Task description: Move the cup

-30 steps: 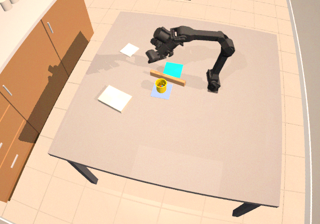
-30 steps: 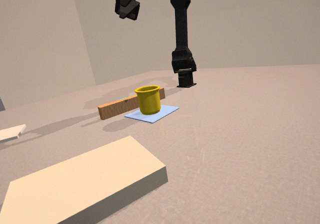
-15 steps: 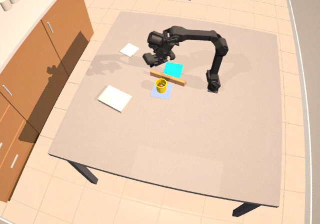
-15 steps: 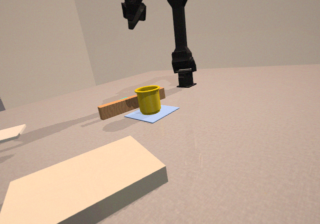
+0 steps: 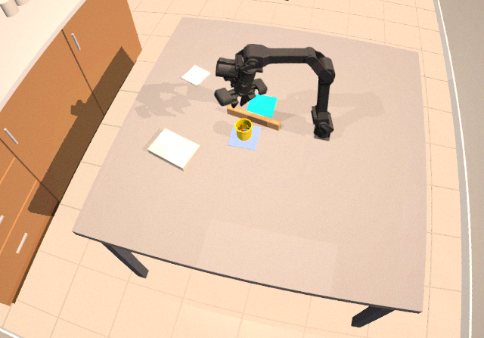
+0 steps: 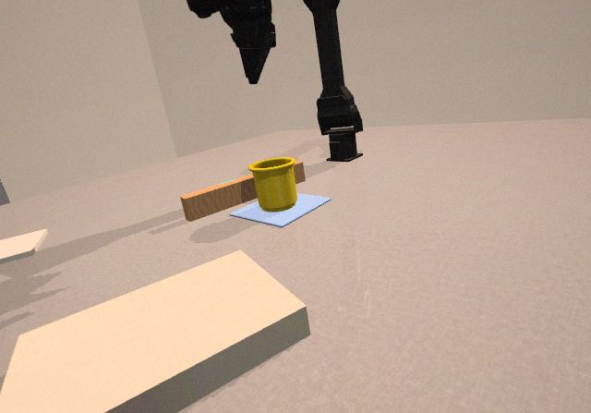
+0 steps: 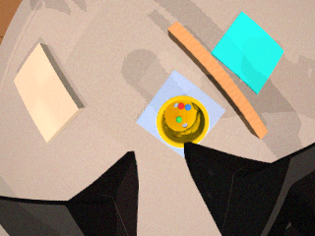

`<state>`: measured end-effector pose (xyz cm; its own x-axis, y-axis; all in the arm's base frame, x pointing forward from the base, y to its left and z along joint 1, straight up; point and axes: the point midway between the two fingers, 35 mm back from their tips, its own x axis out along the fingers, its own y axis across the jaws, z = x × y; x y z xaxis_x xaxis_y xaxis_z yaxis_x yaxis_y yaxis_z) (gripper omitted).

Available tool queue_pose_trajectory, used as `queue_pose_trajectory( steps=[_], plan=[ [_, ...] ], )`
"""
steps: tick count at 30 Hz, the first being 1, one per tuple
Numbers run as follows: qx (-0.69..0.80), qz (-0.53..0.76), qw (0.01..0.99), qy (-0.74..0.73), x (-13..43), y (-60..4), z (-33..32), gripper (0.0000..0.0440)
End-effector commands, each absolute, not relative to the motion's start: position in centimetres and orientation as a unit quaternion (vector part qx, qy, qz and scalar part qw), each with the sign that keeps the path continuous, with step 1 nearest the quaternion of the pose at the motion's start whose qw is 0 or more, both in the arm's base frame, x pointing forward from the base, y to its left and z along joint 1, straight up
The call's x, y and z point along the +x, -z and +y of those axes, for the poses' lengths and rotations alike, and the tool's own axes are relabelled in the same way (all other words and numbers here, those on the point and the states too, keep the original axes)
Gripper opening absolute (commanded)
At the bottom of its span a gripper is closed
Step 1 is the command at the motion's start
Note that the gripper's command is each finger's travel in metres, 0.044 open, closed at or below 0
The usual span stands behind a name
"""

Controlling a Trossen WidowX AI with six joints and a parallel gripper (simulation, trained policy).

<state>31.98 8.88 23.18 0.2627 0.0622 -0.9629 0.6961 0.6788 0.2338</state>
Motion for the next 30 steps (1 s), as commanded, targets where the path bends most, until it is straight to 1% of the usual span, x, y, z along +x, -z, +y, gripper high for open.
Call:
queue_pose_trajectory(
  steps=[1,11,30],
  plan=[
    [0.323,0.585,0.701,0.25,31.7,-21.7,8.5,0.0154],
    [0.291,0.624,0.658,0.305,30.8,-18.7,7.7,0.0158],
    [0.261,0.647,0.61,0.375,29.7,-12.8,6.8,0.0186]
  ],
)
